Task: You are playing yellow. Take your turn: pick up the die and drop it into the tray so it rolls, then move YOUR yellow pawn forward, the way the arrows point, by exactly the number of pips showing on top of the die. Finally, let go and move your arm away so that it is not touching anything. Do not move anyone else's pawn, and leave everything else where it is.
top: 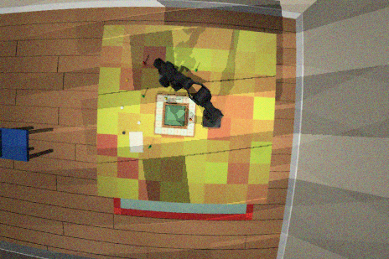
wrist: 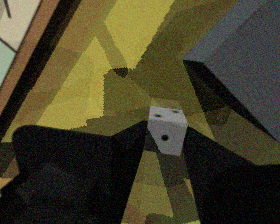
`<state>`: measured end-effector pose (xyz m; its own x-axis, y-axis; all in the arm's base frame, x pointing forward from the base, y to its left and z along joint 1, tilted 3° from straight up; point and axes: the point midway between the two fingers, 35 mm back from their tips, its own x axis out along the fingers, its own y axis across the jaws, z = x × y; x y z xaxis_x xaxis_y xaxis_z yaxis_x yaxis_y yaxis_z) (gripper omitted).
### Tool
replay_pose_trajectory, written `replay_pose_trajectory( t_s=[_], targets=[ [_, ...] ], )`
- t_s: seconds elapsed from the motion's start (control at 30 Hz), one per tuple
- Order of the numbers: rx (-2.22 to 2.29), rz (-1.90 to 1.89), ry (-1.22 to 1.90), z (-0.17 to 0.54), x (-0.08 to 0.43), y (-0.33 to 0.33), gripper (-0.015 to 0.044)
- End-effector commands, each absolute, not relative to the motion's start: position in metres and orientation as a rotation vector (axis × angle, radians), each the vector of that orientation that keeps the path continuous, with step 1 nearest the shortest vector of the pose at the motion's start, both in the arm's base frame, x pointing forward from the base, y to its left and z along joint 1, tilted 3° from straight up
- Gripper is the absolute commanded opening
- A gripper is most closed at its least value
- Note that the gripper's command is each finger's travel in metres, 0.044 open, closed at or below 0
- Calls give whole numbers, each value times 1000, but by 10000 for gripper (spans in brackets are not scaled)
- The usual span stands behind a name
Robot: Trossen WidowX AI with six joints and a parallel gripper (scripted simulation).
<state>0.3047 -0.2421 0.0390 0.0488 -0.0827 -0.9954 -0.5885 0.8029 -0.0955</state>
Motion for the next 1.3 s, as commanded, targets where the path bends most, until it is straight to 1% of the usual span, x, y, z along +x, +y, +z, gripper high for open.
replay_pose_trajectory(
  t_s=[0.0,0.13,0.2,0.23,0.93,1.1,1.27],
  targets=[
    [-561,421,1491,37,305,-241,91],
    [-561,421,1491,37,305,-241,64],
    [-561,421,1491,38,305,-242,12],
    [-561,421,1491,40,305,-242,0],
    [-561,420,1491,156,299,-241,0],
    [-559,418,1491,159,298,-239,0],
    [-508,375,1497,155,307,-211,0]
  ],
)
